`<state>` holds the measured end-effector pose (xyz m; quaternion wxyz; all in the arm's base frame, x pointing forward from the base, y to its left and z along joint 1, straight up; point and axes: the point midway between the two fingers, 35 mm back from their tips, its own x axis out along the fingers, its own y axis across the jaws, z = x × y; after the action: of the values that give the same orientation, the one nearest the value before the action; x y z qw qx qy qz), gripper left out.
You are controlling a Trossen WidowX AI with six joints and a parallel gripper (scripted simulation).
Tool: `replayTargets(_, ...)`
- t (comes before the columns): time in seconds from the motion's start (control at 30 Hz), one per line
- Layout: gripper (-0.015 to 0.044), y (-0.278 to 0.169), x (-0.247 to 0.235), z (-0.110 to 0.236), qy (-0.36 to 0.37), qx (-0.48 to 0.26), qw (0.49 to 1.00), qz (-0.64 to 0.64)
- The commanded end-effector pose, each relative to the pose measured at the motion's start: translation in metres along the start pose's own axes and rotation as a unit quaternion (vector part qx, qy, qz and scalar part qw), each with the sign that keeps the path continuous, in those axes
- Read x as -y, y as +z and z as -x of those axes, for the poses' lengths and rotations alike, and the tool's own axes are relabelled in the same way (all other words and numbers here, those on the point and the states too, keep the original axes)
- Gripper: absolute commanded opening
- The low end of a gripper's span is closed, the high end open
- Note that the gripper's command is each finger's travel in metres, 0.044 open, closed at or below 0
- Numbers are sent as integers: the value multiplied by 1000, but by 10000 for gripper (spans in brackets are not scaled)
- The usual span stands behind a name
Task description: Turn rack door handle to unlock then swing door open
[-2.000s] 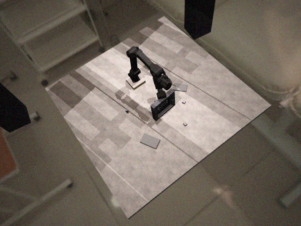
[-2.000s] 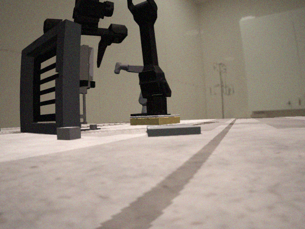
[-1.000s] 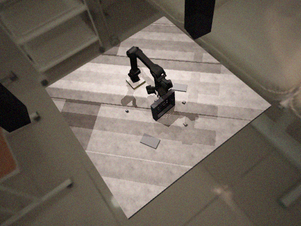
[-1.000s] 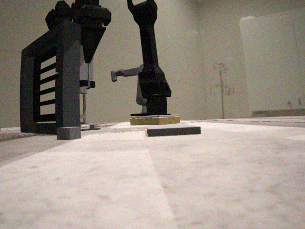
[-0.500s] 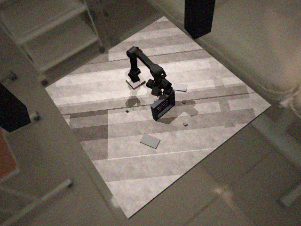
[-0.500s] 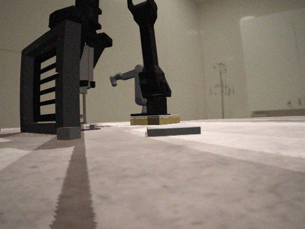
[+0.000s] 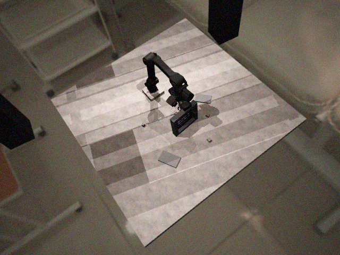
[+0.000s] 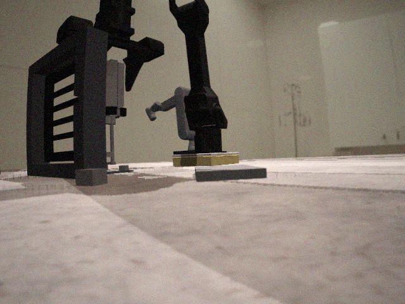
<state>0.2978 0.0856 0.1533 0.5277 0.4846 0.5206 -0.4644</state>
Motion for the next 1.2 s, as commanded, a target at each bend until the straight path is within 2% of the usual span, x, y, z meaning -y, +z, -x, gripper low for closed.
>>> replayTargets(0.0, 270, 1, 0, 0, 1, 2, 1000, -11)
replayTargets(0.2, 113, 1, 0, 0, 1, 2, 1000, -11)
replayTargets(0.63, 26, 1, 0, 0, 1, 2, 1000, -11)
replayTargets(0.8, 24, 1, 0, 0, 1, 2, 1000, -4)
replayTargets(1.17, 24, 6, 6, 0, 1, 2, 994, 105)
